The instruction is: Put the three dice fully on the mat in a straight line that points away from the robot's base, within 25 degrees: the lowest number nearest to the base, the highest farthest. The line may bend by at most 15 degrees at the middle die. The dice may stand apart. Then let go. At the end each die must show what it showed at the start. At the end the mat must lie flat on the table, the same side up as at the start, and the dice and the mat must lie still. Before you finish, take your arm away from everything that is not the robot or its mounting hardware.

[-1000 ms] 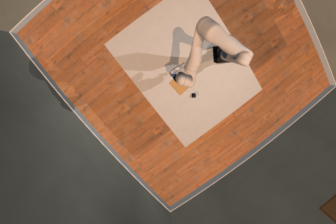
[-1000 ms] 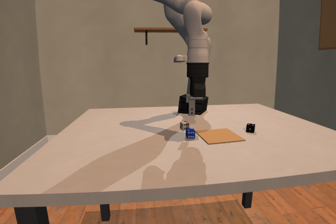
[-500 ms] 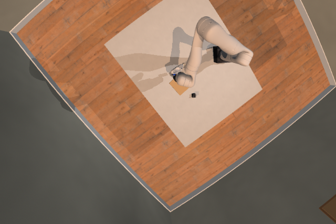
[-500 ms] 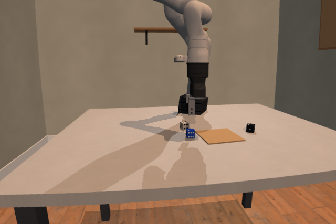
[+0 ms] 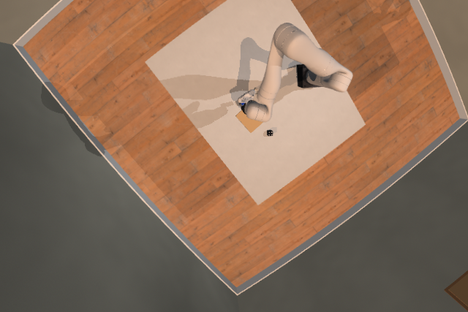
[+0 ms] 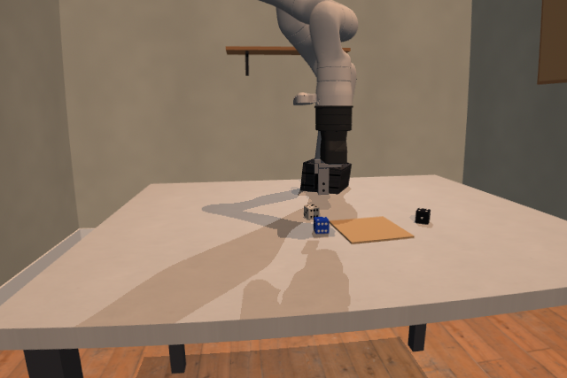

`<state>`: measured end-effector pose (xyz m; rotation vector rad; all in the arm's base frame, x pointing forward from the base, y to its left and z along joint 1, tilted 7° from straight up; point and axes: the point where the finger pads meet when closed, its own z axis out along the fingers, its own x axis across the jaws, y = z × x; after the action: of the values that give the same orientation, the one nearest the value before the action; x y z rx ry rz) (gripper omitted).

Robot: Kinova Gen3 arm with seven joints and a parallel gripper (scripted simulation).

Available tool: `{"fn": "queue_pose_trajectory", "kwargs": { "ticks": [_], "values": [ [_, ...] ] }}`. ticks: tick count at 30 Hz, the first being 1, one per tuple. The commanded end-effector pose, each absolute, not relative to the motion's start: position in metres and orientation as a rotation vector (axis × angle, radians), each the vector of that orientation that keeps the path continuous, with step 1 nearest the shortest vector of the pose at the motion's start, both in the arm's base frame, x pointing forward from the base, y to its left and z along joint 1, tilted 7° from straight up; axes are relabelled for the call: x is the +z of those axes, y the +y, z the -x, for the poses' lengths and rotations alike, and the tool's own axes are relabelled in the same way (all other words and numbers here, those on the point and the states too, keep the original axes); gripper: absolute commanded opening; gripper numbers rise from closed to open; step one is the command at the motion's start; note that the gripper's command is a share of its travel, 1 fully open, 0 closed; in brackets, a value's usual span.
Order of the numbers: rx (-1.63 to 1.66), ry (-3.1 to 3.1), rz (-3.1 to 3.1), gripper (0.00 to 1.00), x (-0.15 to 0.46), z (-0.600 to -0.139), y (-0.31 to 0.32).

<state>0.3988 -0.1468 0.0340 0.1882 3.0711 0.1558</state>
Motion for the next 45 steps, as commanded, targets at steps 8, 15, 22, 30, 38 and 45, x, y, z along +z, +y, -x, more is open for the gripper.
{"fn": "queue_pose_trajectory", "kwargs": {
  "ticks": [8, 15, 22, 30, 38, 45],
  "values": [
    [0.154, 3.070, -0.188, 0.87, 0.034, -0.399, -0.147],
    [0.154, 3.070, -0.188, 0.87, 0.032, -0.399, -0.147],
    [0.154, 3.070, -0.189, 0.87, 0.028, -0.400, -0.146],
    [0.154, 3.070, -0.189, 0.87, 0.017, -0.400, -0.145],
    [0.154, 3.070, -0.189, 0.87, 0.008, -0.401, -0.144],
    [0.154, 3.070, -0.189, 0.87, -0.003, -0.402, -0.143]
  ]
}}
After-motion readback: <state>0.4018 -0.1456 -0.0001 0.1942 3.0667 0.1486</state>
